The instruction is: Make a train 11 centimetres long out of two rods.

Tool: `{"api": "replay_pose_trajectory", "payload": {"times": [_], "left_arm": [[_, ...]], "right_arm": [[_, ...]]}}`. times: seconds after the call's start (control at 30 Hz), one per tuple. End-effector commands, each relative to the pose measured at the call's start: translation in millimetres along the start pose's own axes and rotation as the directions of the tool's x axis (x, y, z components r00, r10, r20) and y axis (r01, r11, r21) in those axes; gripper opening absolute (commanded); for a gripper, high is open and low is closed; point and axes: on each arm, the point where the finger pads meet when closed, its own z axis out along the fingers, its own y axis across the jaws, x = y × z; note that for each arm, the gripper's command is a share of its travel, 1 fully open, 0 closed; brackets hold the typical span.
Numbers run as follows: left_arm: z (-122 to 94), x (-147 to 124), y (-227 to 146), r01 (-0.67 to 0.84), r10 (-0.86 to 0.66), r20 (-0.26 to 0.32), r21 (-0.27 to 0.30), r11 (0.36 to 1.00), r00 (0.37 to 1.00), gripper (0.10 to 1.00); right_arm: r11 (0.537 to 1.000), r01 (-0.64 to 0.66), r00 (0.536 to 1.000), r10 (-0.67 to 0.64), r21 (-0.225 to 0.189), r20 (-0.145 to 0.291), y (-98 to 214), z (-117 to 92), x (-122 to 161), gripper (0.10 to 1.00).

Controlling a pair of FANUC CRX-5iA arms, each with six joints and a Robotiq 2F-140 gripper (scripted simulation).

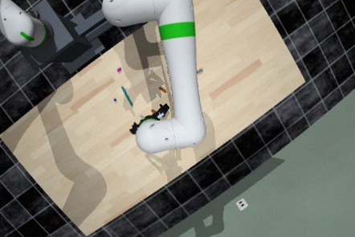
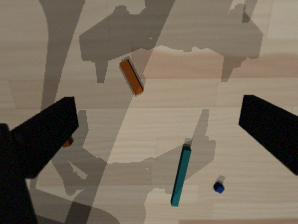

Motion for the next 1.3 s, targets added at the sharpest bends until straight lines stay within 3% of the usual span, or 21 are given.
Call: {"api": "replay_pose_trajectory", "payload": {"times": [0.0,1.27], "left_arm": [[-1.5,0.3,0.4,0.0,0.0,-0.002,-0.002,1.0,1.0,1.0],[-2.0,-0.9,-4.0,0.0,0.0,-0.002,-0.002,1.0,1.0,1.0]], "right_arm": [[1.0,0.0,1.0,0.0,0.0,-0.002,0.2,-1.0,0.3,1.0],[1.0,0.0,1.0,0.0,0.0,-0.002,0.2,-1.0,0.3,1.0]]}}
